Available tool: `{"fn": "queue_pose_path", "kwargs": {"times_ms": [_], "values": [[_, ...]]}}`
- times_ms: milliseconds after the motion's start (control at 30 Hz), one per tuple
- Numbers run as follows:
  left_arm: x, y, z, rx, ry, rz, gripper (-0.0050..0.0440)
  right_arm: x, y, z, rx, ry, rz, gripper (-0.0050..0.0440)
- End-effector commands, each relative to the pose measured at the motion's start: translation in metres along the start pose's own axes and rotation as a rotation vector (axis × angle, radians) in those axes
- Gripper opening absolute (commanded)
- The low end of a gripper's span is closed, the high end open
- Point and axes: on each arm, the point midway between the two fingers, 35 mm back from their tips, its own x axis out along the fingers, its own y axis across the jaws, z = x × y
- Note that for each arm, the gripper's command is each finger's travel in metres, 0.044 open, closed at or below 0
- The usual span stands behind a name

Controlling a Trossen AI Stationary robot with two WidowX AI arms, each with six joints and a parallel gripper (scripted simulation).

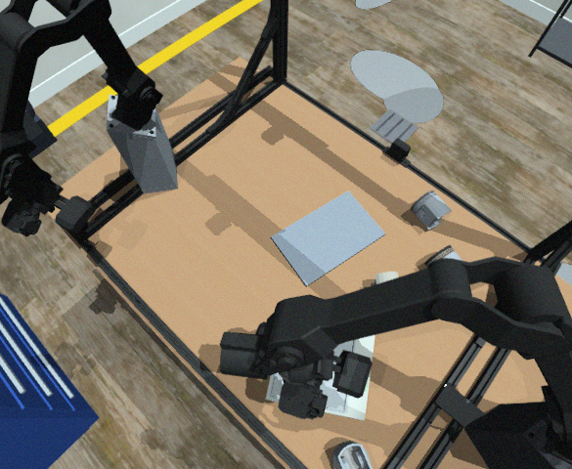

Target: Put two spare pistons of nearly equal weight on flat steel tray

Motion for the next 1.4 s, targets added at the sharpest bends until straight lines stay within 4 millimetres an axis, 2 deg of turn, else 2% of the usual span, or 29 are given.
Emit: {"fn": "queue_pose_path", "kwargs": {"times_ms": [0, 300, 1367], "values": [[-0.011, -0.002, -0.002, 0.009, -0.001, -0.013, 0.0378, 0.0, 0.0, 0.0, 0.0, 0.001, 0.001, 0.044], [-0.028, -0.001, -0.005, 0.017, -0.005, -0.017, 0.0378, 0.0, 0.0, 0.0, 0.0, 0.001, 0.001, 0.044], [-0.028, -0.001, -0.005, 0.751, -0.139, 0.011, 0.0378, 0.0, 0.0, 0.0, 0.0, 0.001, 0.001, 0.044]]}}
